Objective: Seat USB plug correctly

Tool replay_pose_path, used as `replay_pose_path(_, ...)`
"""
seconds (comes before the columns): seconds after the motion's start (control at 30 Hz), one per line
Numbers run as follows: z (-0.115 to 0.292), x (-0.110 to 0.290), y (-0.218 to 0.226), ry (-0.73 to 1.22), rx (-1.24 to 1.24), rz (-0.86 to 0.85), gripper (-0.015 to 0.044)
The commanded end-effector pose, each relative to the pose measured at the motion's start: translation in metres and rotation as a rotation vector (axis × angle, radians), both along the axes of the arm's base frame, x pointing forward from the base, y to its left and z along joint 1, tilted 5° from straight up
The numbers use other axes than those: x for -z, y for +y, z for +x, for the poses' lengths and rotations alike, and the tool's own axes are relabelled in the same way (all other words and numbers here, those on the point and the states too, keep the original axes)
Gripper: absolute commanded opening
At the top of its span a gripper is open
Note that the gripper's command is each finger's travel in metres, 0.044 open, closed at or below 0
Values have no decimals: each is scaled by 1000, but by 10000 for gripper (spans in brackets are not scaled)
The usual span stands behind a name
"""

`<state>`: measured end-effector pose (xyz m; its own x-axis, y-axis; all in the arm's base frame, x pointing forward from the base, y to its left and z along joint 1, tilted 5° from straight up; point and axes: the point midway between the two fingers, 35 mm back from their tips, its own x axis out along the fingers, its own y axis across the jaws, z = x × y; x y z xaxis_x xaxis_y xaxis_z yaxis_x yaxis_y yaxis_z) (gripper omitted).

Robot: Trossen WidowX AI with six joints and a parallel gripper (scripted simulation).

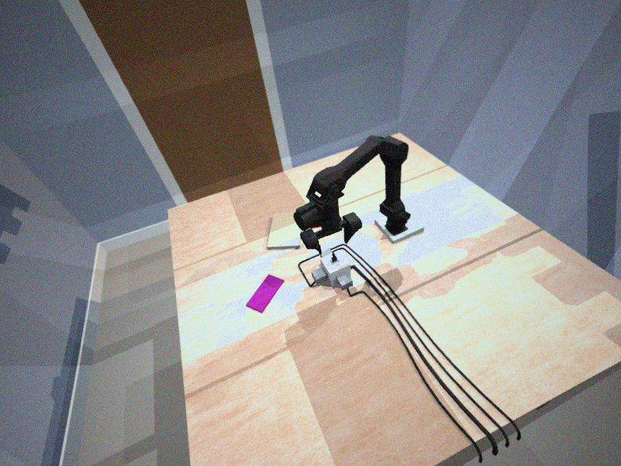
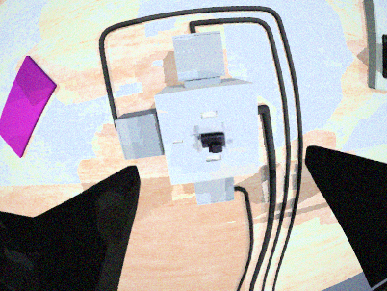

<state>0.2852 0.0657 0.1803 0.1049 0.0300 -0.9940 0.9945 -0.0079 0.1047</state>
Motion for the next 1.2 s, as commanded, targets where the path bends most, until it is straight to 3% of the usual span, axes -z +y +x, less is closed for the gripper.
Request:
replay_pose_path(0.0,1,-1,1,-5,21,6,440)
replay_pose_path(1.17,5,28,2,-5,21,6,440)
